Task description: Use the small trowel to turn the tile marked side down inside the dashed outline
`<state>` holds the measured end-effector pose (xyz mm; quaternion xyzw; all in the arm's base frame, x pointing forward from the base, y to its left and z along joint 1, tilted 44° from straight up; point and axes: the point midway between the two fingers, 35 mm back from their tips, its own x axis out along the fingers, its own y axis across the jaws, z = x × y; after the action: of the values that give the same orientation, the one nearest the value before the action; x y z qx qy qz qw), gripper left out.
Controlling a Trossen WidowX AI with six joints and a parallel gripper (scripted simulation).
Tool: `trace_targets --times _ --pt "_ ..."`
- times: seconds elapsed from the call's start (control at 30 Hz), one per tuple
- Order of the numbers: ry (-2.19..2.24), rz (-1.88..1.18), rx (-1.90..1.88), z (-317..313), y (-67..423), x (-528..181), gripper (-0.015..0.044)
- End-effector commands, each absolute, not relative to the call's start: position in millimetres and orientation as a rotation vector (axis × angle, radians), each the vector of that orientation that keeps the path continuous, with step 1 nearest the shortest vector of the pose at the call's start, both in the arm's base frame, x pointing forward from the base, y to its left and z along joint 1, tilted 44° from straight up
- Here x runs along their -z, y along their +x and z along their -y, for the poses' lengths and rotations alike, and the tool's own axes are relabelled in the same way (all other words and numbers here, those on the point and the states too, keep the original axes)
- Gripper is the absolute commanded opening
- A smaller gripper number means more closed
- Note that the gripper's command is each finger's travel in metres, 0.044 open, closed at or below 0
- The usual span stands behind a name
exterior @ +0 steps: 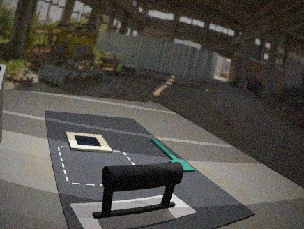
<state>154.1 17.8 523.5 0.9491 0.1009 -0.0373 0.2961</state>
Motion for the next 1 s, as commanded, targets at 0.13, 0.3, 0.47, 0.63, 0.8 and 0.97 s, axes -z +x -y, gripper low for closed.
trace_targets --times 0.13,0.3,0.47,0.63,0.8,0.97 --pt "2.524 -0.268 0.099 -17.8 154.1 -523.5 0.0269" --pt "2.524 -0.269 0.099 -17.8 154.1 -523.5 0.0137" --pt "2.524 -0.269 0.099 -17.8 154.1 -523.5 0.01" --pt "2.524 -0.268 0.099 -17.8 154.1 -523.5 0.01" --pt "2.524 -0.268 0.099 -17.8 154.1 -523.5 0.0" --pt "2.524 -0.268 0.099 -17.8 154.1 -523.5 0.0"
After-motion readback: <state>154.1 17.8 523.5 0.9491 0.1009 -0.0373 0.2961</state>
